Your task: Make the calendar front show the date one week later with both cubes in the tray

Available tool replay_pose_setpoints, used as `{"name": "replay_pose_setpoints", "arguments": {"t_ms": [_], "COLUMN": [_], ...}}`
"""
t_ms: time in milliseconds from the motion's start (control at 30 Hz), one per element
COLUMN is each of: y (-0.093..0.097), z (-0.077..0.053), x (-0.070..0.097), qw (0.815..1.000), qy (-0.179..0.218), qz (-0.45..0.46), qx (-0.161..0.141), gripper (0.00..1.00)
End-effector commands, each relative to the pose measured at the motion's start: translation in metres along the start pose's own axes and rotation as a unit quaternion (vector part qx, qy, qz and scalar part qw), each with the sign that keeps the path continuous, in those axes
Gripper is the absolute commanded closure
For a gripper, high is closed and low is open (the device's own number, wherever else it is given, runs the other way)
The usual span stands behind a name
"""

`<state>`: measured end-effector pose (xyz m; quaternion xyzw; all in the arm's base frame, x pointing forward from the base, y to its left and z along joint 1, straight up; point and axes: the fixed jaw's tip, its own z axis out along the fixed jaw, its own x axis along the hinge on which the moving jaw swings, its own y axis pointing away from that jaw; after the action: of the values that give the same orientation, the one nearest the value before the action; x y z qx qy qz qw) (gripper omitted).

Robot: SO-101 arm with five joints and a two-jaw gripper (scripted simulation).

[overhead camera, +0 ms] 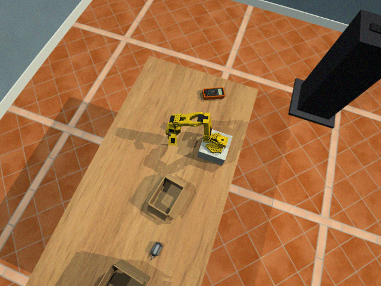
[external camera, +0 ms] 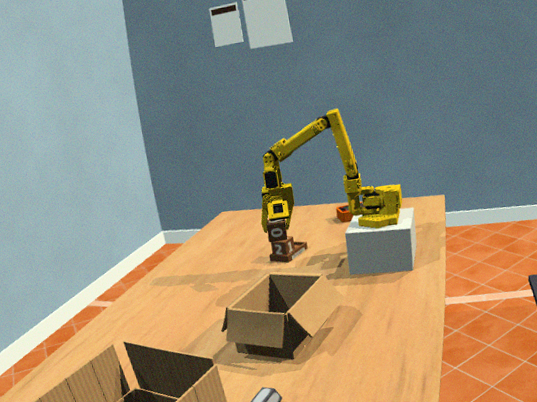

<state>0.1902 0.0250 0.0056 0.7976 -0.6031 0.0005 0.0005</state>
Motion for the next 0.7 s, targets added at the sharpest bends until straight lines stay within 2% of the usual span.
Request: {"name": "replay_pose_setpoints", "arguments": {"t_ms": [0, 367, 667], "y": [-0.001, 0.0, -0.002], "z": [-0.002, -0.001, 0.014], "x": [-0.014, -0.017, -0.017], "qw": [0.999, 0.999, 0.999], "qy": [0.0, 0.0, 0.0], "qz": [-0.032, -0.038, -0.038], "qx": [0.011, 0.011, 0.011], "gripper": [1.0, 1.0, 1.0]}}
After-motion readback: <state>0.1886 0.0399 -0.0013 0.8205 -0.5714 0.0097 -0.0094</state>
